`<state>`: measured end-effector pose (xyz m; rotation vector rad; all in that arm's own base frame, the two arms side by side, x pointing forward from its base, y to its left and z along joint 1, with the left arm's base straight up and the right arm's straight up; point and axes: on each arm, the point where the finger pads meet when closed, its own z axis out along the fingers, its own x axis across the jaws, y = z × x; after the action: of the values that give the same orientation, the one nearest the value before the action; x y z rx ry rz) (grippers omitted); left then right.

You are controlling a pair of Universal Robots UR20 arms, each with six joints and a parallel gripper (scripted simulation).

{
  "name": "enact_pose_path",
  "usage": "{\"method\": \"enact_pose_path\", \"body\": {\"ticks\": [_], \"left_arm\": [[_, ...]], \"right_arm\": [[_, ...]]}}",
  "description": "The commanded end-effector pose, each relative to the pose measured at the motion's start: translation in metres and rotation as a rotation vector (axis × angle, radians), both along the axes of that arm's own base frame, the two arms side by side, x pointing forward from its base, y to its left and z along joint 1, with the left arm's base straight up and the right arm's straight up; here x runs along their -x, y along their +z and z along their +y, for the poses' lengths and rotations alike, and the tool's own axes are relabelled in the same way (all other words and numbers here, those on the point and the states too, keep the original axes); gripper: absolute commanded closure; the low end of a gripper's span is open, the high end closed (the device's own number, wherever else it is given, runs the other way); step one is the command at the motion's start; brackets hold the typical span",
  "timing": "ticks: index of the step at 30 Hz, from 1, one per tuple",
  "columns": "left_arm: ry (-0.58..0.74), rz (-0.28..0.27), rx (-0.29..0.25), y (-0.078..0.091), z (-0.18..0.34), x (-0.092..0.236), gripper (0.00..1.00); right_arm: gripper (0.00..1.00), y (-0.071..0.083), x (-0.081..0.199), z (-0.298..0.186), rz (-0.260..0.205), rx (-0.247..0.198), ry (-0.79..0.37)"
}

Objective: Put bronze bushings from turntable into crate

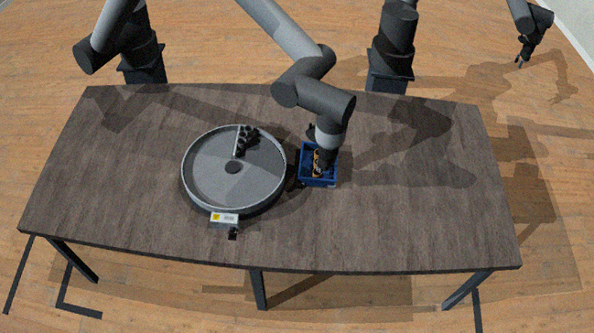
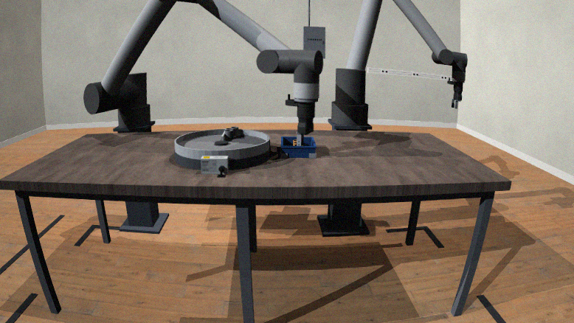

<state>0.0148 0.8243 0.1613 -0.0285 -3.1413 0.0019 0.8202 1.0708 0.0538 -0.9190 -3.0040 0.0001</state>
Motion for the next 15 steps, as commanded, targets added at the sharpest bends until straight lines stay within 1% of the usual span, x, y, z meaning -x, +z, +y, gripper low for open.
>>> {"method": "enact_pose_path", "body": {"ticks": [1,8,9,15], "left_arm": [[0.0,0.0,-0.001,0.0006,0.0005,-0.0001,0.0],[0.0,0.0,-0.001,0.0006,0.0005,-0.0001,0.0],[0.0,0.0,-0.001,0.0006,0.0005,-0.0001,0.0],[0.0,0.0,-0.001,0.0006,0.0005,-0.0001,0.0]], "right_arm": [[1.0,0.0013,-0.0003,0.0004,-0.001,-0.001,0.0],[1.0,0.0013,-0.0003,0.0004,-0.001,-0.001,0.0],[0.62,0.0013,-0.0003,0.0004,-0.001,-0.001,0.0],[0.62,0.0013,-0.0003,0.0004,-0.001,-0.001,0.0]]}}
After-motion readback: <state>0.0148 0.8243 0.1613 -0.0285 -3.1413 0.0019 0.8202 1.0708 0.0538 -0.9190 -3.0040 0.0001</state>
